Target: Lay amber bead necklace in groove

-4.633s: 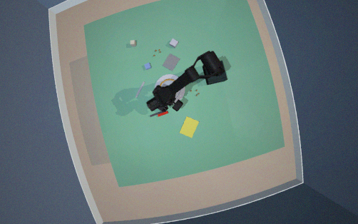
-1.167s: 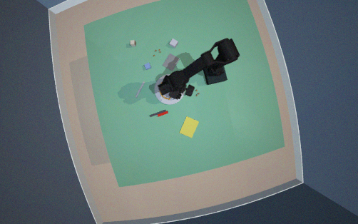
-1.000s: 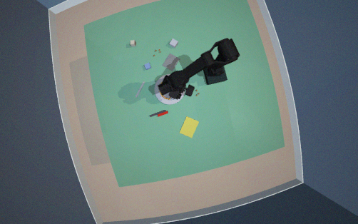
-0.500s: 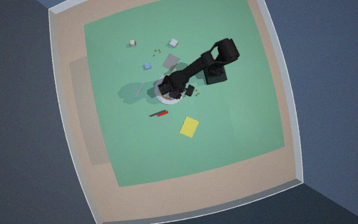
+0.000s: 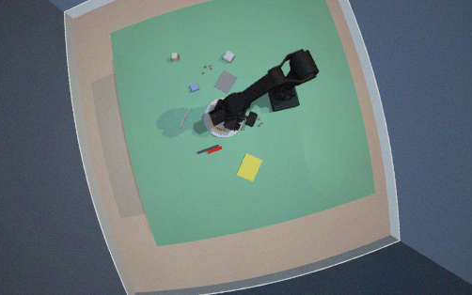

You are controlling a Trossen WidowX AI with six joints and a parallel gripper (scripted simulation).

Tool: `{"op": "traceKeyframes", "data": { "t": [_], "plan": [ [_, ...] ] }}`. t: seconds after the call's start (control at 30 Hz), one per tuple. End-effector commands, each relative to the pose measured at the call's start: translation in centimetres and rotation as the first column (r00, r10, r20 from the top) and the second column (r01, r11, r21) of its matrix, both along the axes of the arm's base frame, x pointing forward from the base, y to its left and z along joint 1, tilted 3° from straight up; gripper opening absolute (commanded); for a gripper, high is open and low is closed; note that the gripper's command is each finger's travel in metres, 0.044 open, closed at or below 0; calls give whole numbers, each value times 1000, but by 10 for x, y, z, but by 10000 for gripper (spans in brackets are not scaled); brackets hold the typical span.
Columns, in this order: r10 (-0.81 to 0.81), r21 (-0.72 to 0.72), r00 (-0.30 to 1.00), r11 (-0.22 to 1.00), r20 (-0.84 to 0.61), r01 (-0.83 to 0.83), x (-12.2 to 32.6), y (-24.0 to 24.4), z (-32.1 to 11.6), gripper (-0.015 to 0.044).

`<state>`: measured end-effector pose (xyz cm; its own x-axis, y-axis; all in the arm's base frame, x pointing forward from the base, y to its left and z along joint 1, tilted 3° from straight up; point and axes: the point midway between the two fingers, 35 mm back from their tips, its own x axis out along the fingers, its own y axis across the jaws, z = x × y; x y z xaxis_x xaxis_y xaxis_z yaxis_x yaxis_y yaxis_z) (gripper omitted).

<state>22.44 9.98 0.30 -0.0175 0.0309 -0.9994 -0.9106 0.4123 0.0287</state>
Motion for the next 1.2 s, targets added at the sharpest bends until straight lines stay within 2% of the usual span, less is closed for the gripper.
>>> {"op": "traceKeyframes", "data": {
  "t": [0.0, 1.17],
  "plan": [
    [-4, -4, 1000, 1000, -7, 4, -3, -1, -1, 0],
    [-4, -4, 1000, 1000, -7, 4, -3, -1, -9, 0]
  ]
}}
